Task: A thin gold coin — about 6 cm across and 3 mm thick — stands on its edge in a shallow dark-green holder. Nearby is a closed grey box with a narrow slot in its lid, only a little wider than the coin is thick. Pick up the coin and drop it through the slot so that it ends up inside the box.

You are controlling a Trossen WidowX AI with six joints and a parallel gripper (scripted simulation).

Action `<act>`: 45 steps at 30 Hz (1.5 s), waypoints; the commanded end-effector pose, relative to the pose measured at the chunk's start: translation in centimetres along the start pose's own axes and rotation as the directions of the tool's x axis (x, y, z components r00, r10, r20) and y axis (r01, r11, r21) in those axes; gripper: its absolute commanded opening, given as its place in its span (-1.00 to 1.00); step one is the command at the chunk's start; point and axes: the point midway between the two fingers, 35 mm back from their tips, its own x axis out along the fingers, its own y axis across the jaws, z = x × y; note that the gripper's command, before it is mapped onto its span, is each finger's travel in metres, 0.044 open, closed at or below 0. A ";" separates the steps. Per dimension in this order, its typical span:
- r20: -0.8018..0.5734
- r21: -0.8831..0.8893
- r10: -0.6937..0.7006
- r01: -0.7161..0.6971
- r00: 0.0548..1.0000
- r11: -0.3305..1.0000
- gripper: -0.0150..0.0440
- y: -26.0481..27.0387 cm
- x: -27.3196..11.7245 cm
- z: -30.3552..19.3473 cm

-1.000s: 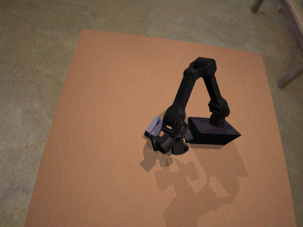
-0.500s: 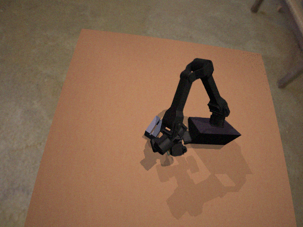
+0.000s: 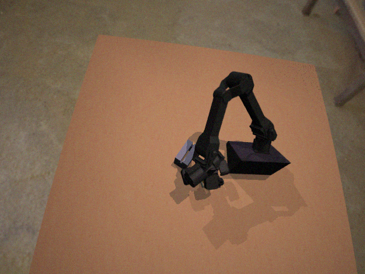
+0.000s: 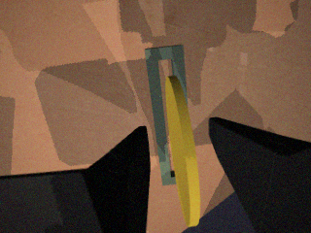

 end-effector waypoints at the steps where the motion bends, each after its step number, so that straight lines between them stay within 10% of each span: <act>1: -0.007 -0.007 0.002 -0.002 1.000 1.000 0.05 0.2 0.5 -0.1; 7: -0.007 -0.007 0.002 -0.002 1.000 1.000 -0.48 0.2 0.5 -0.1; 45: -0.001 -0.009 0.000 0.000 1.000 1.000 -0.49 -0.2 -6.2 0.2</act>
